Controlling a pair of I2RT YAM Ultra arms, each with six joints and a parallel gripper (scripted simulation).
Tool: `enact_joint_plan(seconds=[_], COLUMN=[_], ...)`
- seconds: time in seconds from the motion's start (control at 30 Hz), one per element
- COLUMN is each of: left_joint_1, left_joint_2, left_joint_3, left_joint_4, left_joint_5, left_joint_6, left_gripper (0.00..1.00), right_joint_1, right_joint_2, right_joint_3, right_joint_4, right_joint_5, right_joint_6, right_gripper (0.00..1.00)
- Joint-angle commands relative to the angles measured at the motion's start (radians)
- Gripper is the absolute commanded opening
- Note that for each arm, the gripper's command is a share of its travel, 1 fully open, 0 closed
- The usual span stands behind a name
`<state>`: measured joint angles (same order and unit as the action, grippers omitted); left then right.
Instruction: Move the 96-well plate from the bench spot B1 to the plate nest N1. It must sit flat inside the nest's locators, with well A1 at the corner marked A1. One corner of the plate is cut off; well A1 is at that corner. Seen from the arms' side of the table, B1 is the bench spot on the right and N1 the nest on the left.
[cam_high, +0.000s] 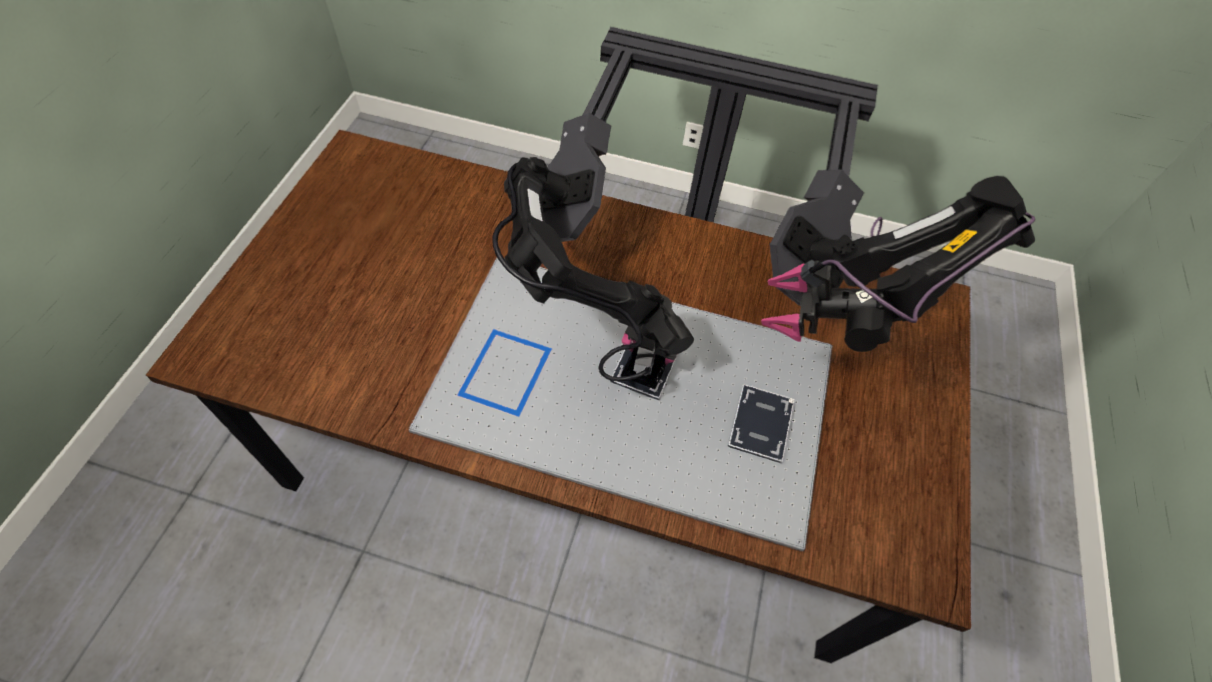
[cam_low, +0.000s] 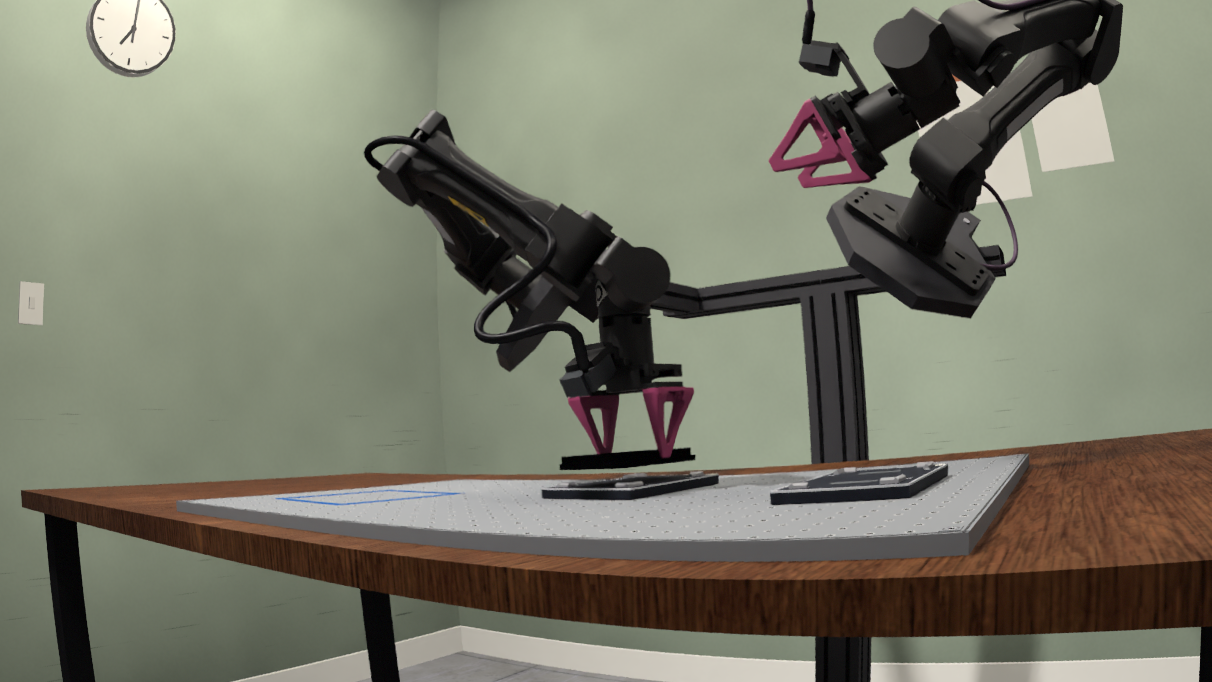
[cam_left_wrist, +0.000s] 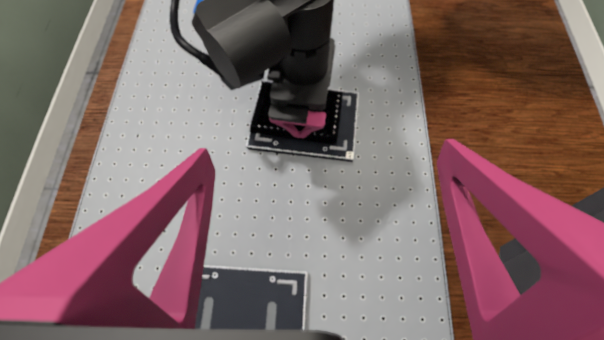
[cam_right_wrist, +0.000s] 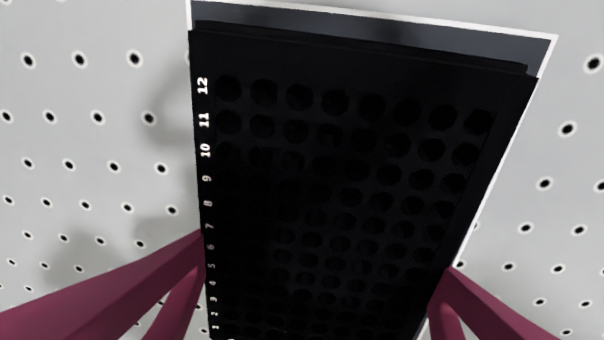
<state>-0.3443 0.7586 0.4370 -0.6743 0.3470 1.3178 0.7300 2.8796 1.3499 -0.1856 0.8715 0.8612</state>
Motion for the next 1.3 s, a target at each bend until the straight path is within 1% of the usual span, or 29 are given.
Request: enact_joint_plan(seconds=[0.0,0.33,0.4,0.57,0.77,0.97,1.1,1.27], left_joint_1=[0.002,0.002,0.002,0.002,0.002,0.002,0.002,0.002], left_joint_2=[-0.021,-0.021,-0.021,-0.021,-0.021,-0.021,-0.021,-0.021], left_joint_3=[-0.015,-0.015,-0.015,-0.015,-0.015,-0.015,-0.015,-0.015], left_joint_4=[-0.021,-0.021,-0.021,-0.021,-0.021,-0.021,-0.021,-0.021], left_joint_5=[0.024,0.024,0.024,0.024,0.024,0.024,0.024,0.024], left_joint_6=[0.01,0.01,0.01,0.01,0.01,0.01,0.01,0.01], left_gripper=[1.0,1.0,1.0,1.0,1.0,1.0,1.0,1.0], right_joint_1=[0.018,0.018,0.007,0.003,-0.025,-0.064,-0.04,-0.04], right_joint_2=[0.008,-0.001,-0.004,0.017,0.035,0.063,0.016,0.023], right_joint_3=[-0.013,-0.002,0.0,-0.013,0.005,0.033,0.004,0.005], right_joint_4=[0.01,0.011,-0.013,0.039,0.076,0.105,0.028,0.028], right_joint_5=[0.015,0.007,0.0,0.011,0.017,-0.01,-0.017,-0.017], right_joint_6=[-0.009,-0.009,-0.001,-0.032,-0.074,-0.111,-0.053,-0.056], right_gripper=[0.79,0.79,0.79,0.79,0.79,0.79,0.79,0.79])
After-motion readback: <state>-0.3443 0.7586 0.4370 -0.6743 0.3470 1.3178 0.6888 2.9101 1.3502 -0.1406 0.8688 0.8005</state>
